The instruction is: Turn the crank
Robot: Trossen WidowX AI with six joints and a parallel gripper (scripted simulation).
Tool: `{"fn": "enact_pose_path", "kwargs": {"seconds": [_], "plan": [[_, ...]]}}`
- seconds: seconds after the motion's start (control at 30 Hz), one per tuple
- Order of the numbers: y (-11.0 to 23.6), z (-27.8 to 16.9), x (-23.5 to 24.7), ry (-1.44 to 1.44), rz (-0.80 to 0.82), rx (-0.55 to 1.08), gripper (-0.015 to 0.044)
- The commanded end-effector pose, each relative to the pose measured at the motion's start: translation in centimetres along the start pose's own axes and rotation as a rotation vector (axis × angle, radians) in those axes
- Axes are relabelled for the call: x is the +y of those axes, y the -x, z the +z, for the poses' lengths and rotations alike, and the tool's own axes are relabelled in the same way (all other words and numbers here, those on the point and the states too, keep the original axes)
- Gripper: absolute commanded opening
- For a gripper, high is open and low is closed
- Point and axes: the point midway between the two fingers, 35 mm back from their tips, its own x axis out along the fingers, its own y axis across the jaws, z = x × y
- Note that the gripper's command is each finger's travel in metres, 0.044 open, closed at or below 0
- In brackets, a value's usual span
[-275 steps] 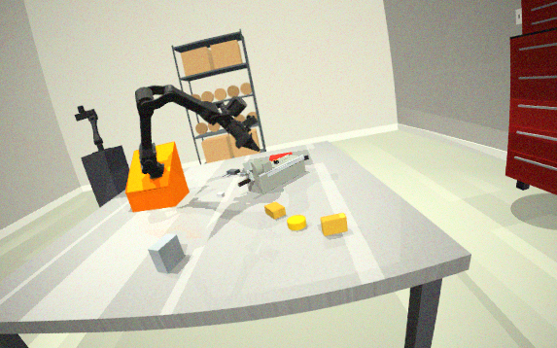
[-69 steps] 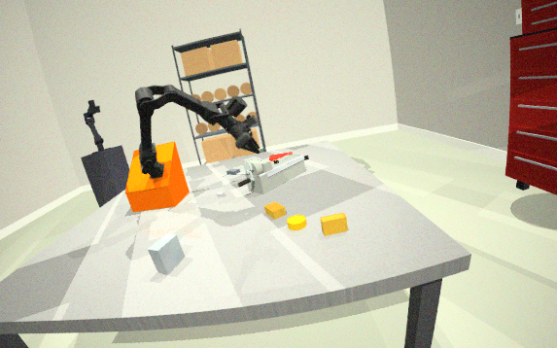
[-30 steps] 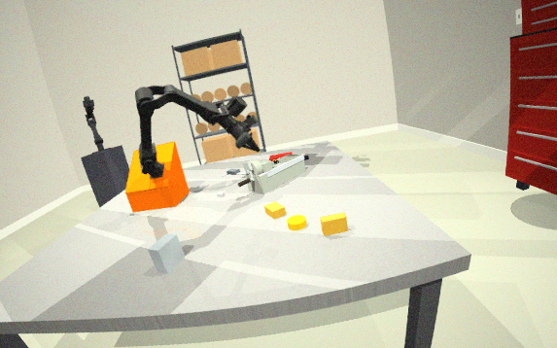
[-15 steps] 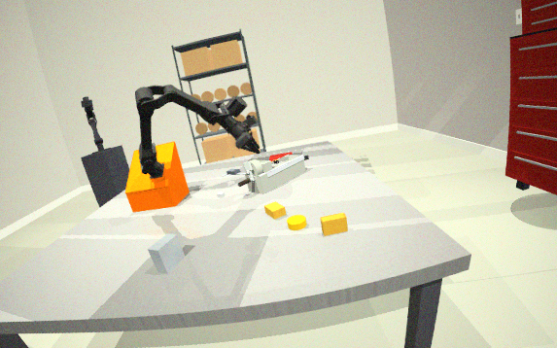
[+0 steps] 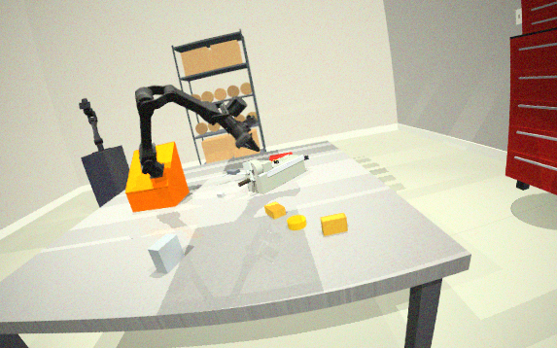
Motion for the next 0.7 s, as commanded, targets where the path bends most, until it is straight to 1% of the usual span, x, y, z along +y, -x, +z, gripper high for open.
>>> {"fn": "enact_pose_path", "kwargs": {"seconds": [0.0,0.63,0.67], "plan": [[0.00,0.00,0.00,0.000,0.000,0.000,0.0000],[0.00,0.00,0.01,0.000,0.001,0.000,0.0000],[0.00,0.00,0.01,0.000,0.001,0.000,0.0026]]}}
